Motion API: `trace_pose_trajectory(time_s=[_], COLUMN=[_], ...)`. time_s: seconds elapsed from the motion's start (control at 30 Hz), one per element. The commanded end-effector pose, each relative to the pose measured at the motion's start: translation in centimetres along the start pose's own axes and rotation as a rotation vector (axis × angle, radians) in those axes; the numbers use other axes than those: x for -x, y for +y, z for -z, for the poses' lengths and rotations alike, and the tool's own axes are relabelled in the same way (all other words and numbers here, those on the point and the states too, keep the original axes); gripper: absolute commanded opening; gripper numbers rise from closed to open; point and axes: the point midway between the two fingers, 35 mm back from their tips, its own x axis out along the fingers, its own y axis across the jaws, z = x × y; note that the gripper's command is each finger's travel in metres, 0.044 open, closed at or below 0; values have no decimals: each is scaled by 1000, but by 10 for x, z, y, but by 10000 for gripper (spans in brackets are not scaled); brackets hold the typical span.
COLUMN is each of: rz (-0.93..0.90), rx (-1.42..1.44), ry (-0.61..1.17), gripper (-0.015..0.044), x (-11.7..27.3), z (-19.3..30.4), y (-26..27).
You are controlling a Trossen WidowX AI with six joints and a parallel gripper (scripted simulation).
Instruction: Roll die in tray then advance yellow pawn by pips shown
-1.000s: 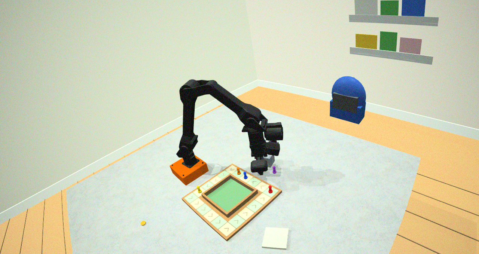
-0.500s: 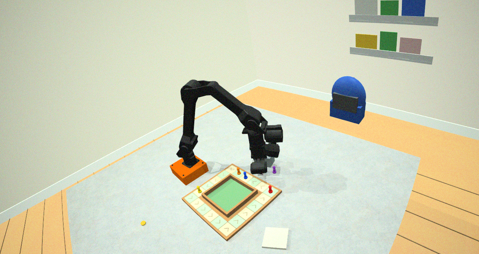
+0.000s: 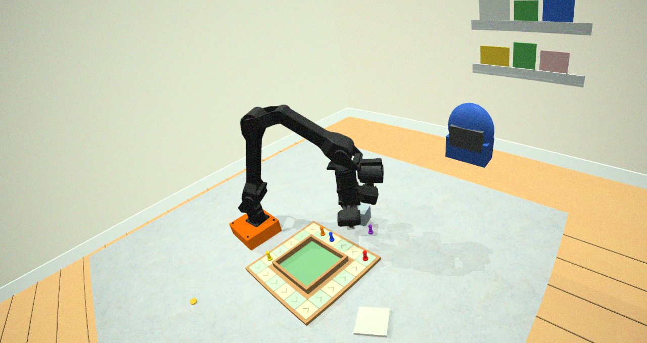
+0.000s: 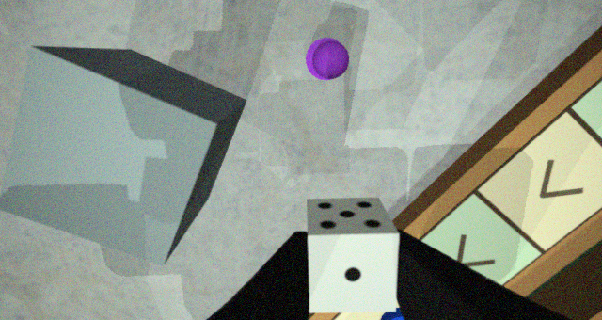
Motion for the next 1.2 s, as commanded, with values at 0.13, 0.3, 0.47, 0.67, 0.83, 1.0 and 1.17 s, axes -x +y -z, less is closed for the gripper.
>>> trace_pose_trajectory(time_s=[0.13, 0.3, 0.47, 0.67, 0.83, 1.0, 1.17], rz=[-1, -1, -1, 1, 3, 4, 6], rx=[4, 4, -12, -149, -267, -385, -503], ry=[-16, -16, -16, -15, -13, -12, -11], gripper=[0, 0, 0, 0, 0, 0, 0], x=[60, 84, 83, 76, 69, 63, 56], z=[2, 7, 8, 25, 41, 59, 79], y=[-4, -5, -9, -38, -60, -80, -98])
